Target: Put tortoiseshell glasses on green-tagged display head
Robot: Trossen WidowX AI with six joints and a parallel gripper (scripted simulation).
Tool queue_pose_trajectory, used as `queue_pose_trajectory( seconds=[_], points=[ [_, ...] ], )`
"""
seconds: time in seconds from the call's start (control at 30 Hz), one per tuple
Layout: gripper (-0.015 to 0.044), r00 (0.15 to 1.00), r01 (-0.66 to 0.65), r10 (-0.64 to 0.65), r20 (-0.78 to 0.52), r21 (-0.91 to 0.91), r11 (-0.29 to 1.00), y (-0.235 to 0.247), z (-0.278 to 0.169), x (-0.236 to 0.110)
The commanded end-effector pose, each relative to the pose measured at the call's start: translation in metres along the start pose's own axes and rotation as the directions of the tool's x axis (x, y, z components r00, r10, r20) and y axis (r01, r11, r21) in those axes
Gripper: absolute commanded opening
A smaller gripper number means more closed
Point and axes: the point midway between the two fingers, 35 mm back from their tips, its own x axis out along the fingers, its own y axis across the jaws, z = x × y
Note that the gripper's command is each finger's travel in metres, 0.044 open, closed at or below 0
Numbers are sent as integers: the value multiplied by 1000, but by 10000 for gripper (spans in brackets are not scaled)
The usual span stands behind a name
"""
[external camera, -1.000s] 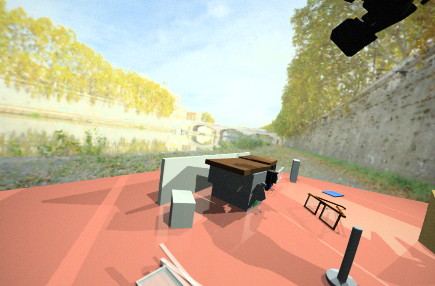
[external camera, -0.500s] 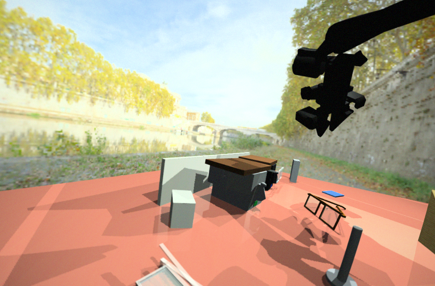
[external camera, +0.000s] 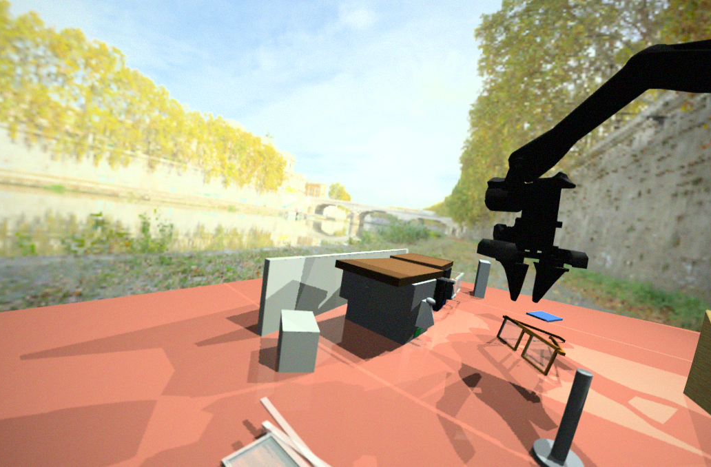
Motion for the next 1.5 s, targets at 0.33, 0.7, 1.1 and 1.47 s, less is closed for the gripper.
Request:
queue_pose_trajectory(
  seconds=[0.33,0.7,1.1,1.47],
  points=[
    [120,999,-30,30,-24,21,999,2,2,5],
    [120,999,-30,30,-24,21,999,3,2,10],
    [120,999,-30,31,-23,21,999,6,3,30],
    [120,999,-31,31,-24,21,999,9,2,48]
  ],
)
